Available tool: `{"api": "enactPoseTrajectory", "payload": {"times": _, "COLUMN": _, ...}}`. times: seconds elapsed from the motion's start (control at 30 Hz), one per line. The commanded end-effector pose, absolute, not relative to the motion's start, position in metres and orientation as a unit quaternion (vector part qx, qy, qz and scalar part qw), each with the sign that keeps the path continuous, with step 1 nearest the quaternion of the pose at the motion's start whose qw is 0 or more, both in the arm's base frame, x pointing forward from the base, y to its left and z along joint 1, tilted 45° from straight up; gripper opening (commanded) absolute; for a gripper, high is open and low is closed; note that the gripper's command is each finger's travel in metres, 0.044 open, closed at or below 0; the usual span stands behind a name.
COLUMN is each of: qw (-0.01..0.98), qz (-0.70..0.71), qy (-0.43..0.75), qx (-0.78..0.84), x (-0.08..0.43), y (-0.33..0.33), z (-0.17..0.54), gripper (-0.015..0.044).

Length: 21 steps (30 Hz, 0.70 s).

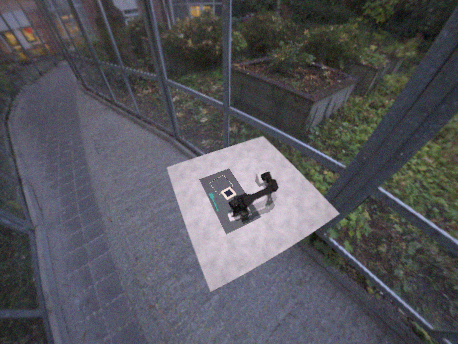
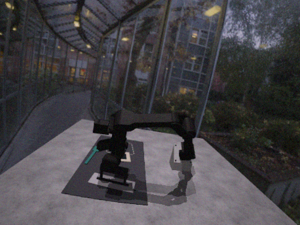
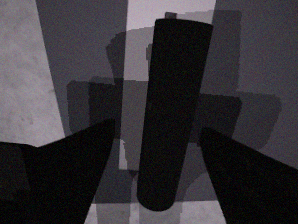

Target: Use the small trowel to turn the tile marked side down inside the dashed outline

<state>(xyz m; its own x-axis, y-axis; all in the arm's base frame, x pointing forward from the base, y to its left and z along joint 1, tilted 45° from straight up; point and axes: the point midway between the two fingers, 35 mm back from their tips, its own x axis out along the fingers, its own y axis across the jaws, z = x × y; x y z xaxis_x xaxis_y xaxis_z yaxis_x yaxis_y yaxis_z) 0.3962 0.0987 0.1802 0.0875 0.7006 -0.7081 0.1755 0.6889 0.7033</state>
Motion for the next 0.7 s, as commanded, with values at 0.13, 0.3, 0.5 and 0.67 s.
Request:
{"api": "enactPoseTrajectory", "payload": {"times": 0.13, "qw": 0.653, "qz": 0.2, "qy": 0.646, "qx": 0.341, "x": 0.3963, "y": 0.1079, "z": 0.1713, "gripper": 0.027}}
{"api": "enactPoseTrajectory", "payload": {"times": 0.3, "qw": 0.653, "qz": 0.2, "qy": 0.646, "qx": 0.341, "x": 0.3963, "y": 0.1087, "z": 0.1705, "gripper": 0.023}}
{"api": "enactPoseTrajectory", "payload": {"times": 0.5, "qw": 0.653, "qz": 0.2, "qy": 0.646, "qx": 0.341, "x": 0.3963, "y": 0.1087, "z": 0.1705, "gripper": 0.019}}
{"api": "enactPoseTrajectory", "payload": {"times": 0.67, "qw": 0.653, "qz": 0.2, "qy": 0.646, "qx": 0.341, "x": 0.3963, "y": 0.1087, "z": 0.1705, "gripper": 0.0157}}
